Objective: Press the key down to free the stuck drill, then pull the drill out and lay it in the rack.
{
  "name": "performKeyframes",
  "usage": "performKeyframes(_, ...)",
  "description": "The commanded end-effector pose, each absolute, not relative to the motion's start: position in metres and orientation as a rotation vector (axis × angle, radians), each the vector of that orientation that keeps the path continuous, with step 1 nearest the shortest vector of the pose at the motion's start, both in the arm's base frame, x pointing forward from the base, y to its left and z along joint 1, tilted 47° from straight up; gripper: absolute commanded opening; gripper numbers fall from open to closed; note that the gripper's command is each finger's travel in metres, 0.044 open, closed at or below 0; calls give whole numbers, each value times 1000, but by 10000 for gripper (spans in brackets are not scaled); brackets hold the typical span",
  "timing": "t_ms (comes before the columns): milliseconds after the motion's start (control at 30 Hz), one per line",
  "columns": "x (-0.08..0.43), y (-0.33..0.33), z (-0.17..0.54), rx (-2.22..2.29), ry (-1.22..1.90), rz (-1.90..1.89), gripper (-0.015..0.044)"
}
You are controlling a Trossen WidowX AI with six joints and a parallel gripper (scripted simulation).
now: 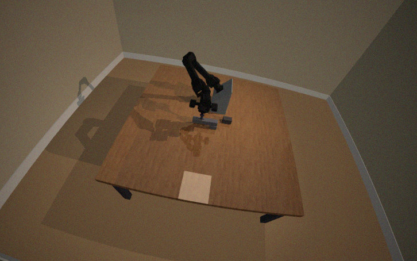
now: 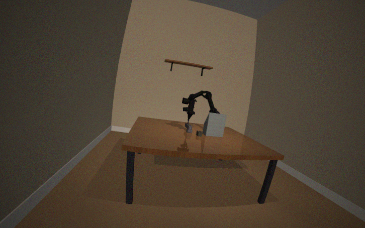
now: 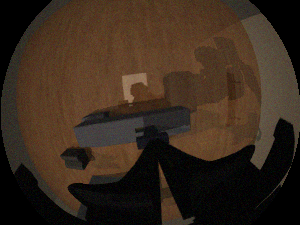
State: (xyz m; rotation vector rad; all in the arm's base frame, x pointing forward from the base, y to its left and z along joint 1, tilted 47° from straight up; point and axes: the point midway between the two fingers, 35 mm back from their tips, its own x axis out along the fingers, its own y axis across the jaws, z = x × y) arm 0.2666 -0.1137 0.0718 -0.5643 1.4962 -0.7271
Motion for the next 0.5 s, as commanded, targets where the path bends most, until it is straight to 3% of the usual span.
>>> performKeyframes(0, 258, -127, 58, -538, 1537, -745, 0)
performKeyframes(33, 258, -128, 57, -538, 1537, -745, 0)
performKeyframes(467, 275, -72, 110, -535, 1538, -743, 341)
